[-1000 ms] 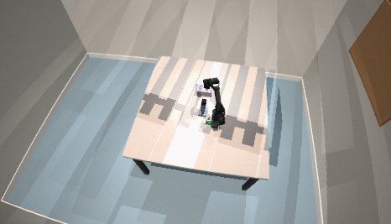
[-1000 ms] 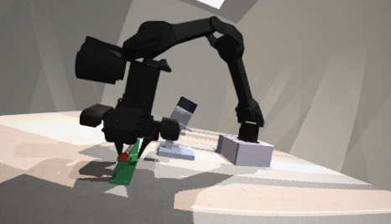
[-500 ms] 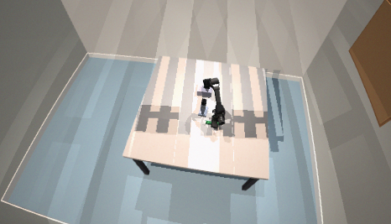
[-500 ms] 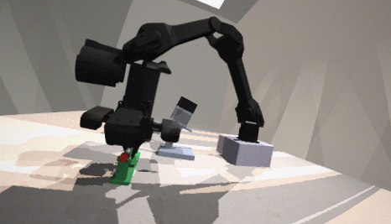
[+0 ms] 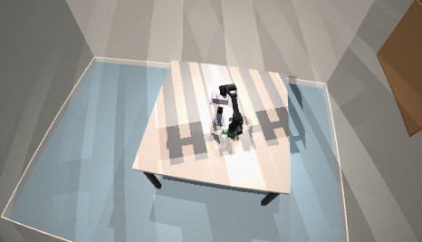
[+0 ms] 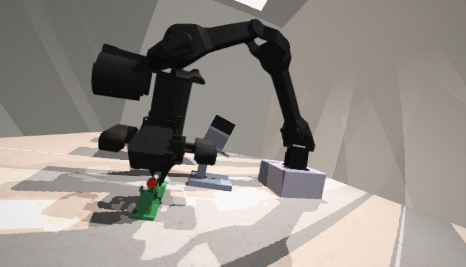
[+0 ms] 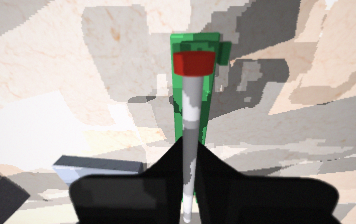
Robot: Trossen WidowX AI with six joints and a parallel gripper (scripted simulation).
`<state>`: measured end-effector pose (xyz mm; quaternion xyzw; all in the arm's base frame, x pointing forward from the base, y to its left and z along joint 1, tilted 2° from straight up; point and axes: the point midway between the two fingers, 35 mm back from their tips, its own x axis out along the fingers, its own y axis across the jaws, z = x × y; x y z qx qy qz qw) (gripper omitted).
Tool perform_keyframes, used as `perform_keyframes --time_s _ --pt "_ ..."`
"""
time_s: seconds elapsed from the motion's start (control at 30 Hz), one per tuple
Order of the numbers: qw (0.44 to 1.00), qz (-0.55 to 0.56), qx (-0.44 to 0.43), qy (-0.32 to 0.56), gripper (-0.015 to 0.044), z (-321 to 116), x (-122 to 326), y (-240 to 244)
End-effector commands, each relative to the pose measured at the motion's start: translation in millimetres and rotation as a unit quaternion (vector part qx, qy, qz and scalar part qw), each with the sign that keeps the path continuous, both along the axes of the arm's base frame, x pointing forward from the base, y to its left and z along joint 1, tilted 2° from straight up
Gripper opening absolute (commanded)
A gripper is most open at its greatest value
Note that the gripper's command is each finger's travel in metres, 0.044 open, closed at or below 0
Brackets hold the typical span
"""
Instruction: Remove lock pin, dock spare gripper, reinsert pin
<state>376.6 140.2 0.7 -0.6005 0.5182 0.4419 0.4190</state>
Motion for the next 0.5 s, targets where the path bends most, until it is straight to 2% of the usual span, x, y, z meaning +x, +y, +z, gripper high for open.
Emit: perform_keyframes --time_s 0.0,0.3,0.47 --pt "1.000 0.000 0.004 -0.011 0.0000 22 3 2" --pt "1.000 0.000 0.004 -0.011 0.0000 60 0 1" --pt "1.000 0.000 0.004 -0.011 0.0000 62 -1 0"
